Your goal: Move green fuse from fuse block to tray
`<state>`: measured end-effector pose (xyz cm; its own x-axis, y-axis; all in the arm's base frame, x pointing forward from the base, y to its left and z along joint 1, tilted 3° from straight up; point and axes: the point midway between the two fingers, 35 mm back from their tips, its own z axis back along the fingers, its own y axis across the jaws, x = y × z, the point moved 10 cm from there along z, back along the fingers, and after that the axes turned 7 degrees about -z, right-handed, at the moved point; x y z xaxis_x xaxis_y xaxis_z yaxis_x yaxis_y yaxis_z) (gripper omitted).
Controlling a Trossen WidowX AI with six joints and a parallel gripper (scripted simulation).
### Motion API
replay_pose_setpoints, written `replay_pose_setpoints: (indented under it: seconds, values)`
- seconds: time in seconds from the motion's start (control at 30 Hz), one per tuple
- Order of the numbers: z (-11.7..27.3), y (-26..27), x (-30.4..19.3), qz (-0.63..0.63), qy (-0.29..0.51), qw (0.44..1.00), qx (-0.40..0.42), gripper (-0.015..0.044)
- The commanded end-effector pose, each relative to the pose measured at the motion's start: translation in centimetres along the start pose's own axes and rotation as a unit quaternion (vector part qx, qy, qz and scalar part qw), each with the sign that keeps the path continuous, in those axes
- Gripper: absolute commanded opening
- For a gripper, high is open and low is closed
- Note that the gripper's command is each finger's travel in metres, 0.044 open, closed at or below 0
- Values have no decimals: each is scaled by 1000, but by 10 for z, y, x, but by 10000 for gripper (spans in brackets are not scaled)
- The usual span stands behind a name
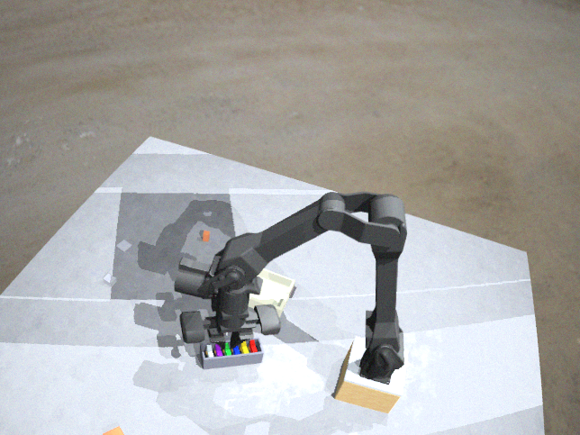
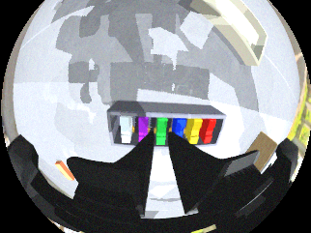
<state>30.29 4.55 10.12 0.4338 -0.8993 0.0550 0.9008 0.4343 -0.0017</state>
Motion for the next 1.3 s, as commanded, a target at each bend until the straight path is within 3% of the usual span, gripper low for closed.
replay_pose_setpoints:
  seconds: [0.0,0.87,1.27]
  values:
    - [-2,-1,0,-2,-1,1000,-2,66]
    - [-12,-1,0,-2,-1,1000,-2,66]
    - [-11,-1,-1,0,0,1000,-1,0]
